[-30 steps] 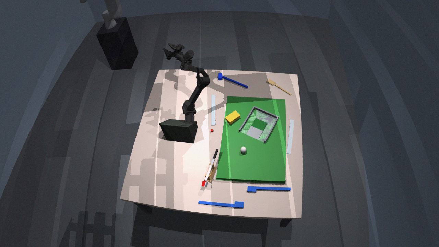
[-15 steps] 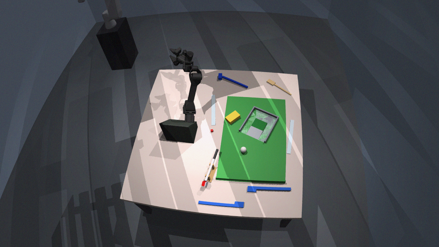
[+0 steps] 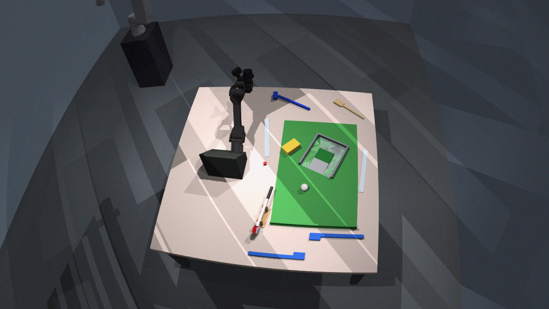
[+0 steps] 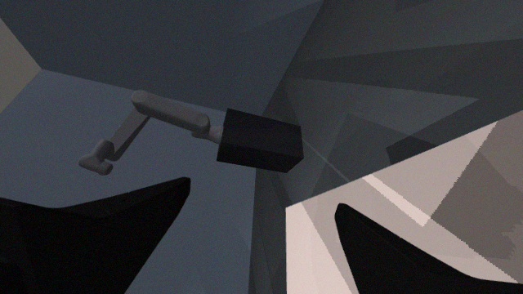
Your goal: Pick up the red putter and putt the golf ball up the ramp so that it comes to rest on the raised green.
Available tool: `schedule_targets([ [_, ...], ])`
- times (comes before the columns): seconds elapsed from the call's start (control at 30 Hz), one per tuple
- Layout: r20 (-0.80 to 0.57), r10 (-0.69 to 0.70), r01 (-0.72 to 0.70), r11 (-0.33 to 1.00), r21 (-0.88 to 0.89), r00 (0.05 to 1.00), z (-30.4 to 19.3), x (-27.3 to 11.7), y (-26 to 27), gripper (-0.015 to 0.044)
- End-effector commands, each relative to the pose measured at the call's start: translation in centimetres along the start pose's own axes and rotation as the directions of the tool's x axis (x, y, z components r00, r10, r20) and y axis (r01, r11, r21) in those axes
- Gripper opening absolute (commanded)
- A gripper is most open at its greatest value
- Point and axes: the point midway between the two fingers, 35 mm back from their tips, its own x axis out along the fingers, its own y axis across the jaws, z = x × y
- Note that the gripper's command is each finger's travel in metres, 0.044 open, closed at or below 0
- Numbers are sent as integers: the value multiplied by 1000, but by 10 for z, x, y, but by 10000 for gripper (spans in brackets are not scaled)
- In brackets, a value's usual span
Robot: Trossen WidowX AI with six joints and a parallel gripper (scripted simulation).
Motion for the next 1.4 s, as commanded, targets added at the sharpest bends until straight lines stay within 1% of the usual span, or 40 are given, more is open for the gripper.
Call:
schedule_targets([
  [0.0,105,-163,166,986,-19,981,37,-20,-49,440],
  [0.17,217,-336,346,938,-6,916,75,-56,-100,440],
  [0.33,320,-493,509,860,38,809,111,-107,-145,440],
  [0.47,391,-602,620,779,93,696,135,-156,-176,440],
  [0.6,448,-693,710,685,165,564,154,-212,-200,440],
  [0.77,480,-788,789,552,269,387,168,-285,-226,440],
  [0.9,478,-843,798,456,394,246,172,-349,-242,440],
  [1.07,451,-889,763,341,549,73,168,-431,-253,440],
  [1.2,406,-912,699,254,669,-57,154,-497,-255,440],
  [1.37,318,-928,575,153,803,-197,123,-575,-253,440],
])
